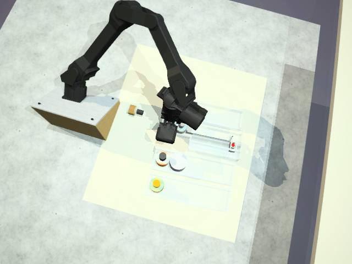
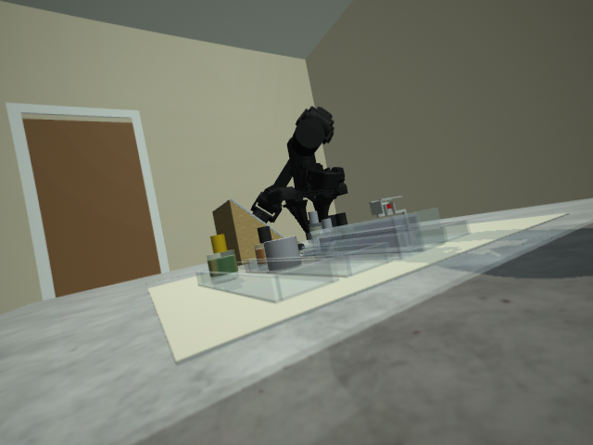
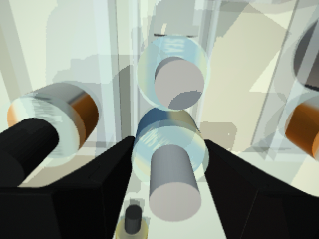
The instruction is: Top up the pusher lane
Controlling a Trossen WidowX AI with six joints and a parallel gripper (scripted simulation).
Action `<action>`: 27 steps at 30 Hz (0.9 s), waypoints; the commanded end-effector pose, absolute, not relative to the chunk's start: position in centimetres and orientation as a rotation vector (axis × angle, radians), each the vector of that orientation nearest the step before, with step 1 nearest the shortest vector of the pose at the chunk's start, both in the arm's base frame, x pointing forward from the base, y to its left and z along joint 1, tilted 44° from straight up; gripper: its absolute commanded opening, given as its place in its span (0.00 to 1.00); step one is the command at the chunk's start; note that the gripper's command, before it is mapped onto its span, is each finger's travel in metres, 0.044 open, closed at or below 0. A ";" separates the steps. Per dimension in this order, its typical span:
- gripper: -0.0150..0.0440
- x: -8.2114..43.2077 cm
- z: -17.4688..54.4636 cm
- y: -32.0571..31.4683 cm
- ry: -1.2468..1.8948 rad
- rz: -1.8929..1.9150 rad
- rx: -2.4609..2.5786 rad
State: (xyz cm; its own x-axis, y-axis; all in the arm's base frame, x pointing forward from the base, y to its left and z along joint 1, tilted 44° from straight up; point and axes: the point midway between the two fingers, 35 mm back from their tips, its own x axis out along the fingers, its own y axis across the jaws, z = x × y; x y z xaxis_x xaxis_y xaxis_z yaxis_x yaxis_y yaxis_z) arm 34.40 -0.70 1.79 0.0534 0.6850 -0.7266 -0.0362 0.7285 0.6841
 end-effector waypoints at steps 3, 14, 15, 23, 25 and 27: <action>0.25 34.8 1.9 -0.6 1.406 0.600 0.579; 0.25 34.8 1.8 -0.5 1.406 0.600 0.579; 0.25 34.8 1.8 -0.4 1.406 0.600 0.579; 0.25 34.9 1.6 -0.3 1.406 0.600 0.579; 0.25 34.9 1.5 -0.2 1.406 0.600 0.579; 0.25 34.9 1.5 -0.2 1.406 0.600 0.579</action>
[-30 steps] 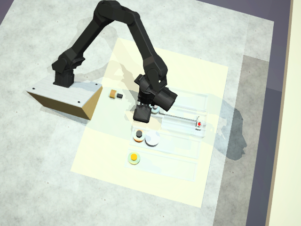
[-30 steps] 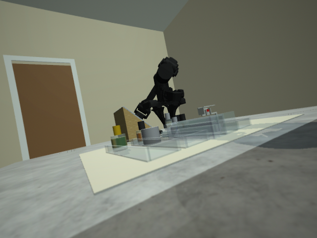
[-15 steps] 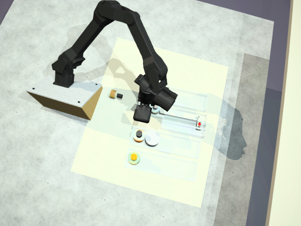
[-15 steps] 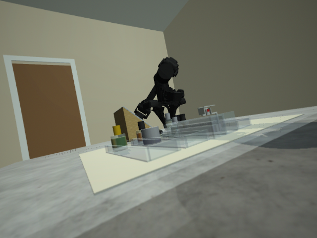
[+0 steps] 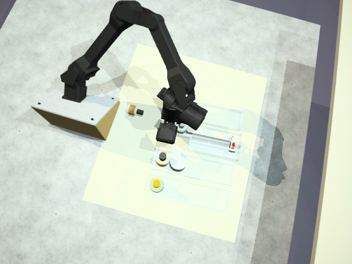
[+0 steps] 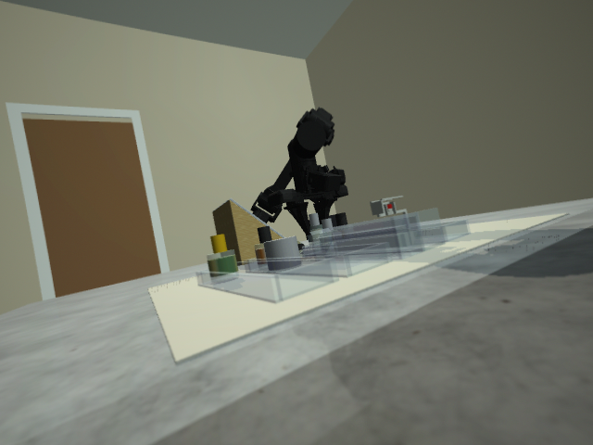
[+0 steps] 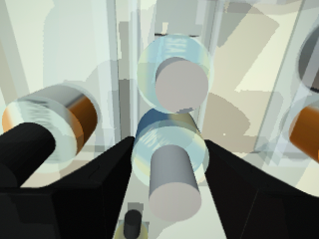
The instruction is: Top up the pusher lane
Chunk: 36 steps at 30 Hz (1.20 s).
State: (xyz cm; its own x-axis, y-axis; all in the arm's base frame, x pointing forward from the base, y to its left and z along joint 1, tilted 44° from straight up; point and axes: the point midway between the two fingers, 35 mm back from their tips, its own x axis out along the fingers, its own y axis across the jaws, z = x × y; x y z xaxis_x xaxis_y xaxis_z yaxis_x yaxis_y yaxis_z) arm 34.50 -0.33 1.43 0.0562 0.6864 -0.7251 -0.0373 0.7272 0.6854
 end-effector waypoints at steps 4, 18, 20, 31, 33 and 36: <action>0.25 34.9 1.4 -0.1 1.406 0.600 0.579; 0.25 34.9 1.0 0.3 1.406 0.601 0.579; 0.25 34.9 1.0 0.3 1.406 0.601 0.579; 0.25 34.9 0.7 0.6 1.406 0.601 0.580; 0.25 34.9 0.6 0.6 1.406 0.601 0.580; 0.25 34.9 0.6 0.7 1.406 0.601 0.580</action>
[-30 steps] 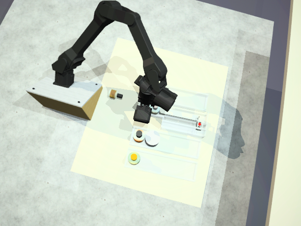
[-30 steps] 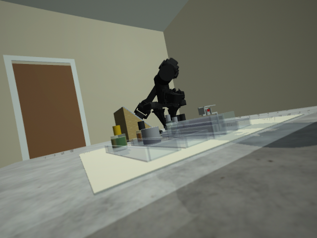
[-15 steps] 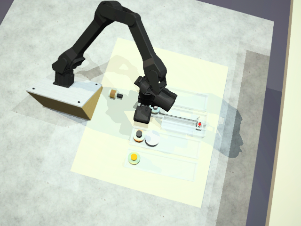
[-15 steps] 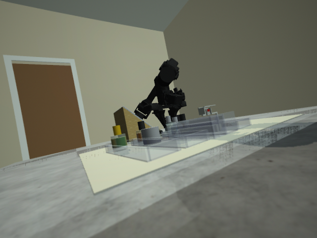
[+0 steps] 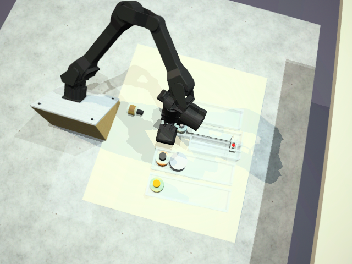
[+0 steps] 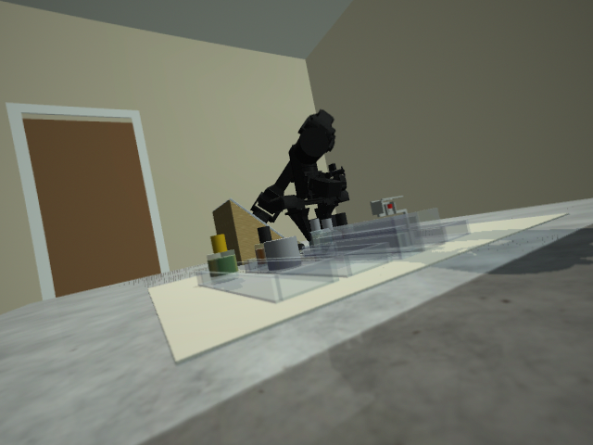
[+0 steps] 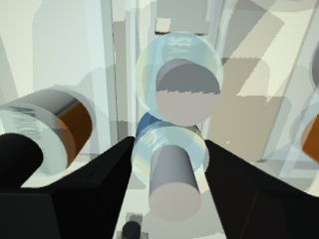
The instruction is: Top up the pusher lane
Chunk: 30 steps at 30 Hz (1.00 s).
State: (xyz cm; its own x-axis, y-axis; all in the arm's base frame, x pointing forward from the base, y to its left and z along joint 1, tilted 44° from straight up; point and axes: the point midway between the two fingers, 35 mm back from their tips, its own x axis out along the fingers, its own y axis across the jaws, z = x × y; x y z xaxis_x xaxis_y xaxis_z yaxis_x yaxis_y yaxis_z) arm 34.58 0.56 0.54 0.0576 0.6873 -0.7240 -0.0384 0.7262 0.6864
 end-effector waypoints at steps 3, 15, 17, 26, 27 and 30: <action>0.25 34.9 0.5 0.8 1.406 0.601 0.580; 0.25 34.8 0.3 1.0 1.406 0.601 0.580; 0.25 34.8 0.2 1.0 1.406 0.601 0.580; 0.25 34.6 0.2 1.0 1.406 0.601 0.580; 0.25 34.6 0.2 1.0 1.406 0.601 0.580; 0.25 34.5 0.2 1.0 1.406 0.601 0.580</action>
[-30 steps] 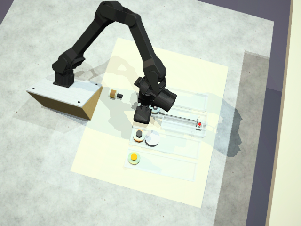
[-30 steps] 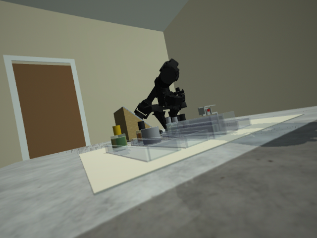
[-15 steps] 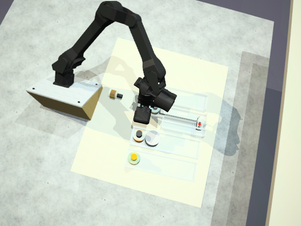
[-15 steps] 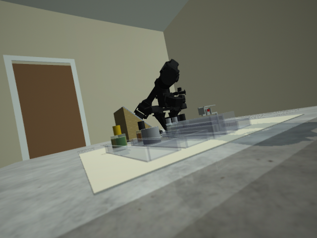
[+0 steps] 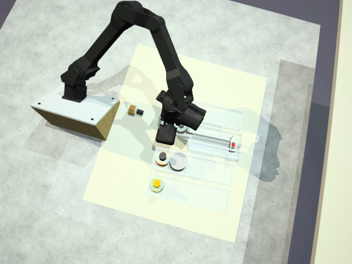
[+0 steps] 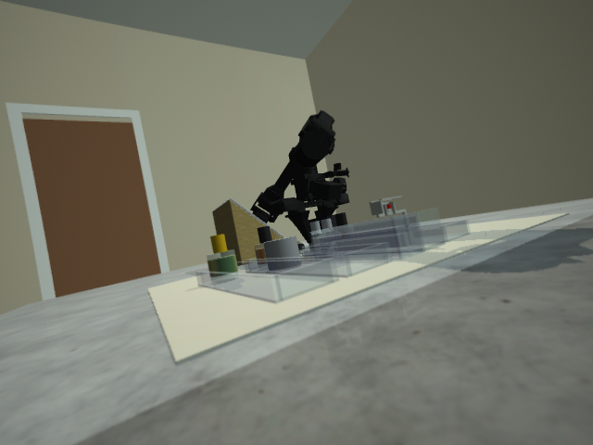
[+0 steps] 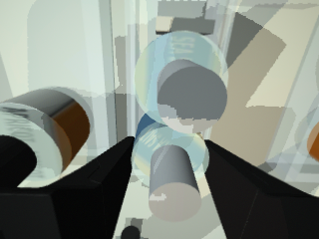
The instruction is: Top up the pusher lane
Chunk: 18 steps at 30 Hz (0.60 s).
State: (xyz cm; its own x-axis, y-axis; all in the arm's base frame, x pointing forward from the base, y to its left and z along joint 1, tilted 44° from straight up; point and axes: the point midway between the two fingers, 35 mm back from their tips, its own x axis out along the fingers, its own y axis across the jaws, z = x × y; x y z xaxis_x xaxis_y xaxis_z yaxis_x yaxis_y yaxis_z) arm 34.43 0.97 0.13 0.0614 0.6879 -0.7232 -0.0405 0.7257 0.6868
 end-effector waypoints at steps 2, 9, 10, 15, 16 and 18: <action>0.25 34.5 0.2 1.0 1.406 0.601 0.580; 0.25 34.4 0.2 1.0 1.406 0.601 0.580; 0.25 34.4 0.2 1.0 1.406 0.601 0.580; 0.25 34.3 0.2 1.0 1.406 0.601 0.580; 0.25 34.3 0.2 1.0 1.406 0.601 0.580; 0.25 34.2 0.2 1.0 1.406 0.601 0.580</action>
State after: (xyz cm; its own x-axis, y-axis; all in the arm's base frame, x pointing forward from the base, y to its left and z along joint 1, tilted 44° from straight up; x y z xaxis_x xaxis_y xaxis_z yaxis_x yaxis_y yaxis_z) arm 34.11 0.99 0.11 0.0608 0.6883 -0.7229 -0.0371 0.7253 0.6875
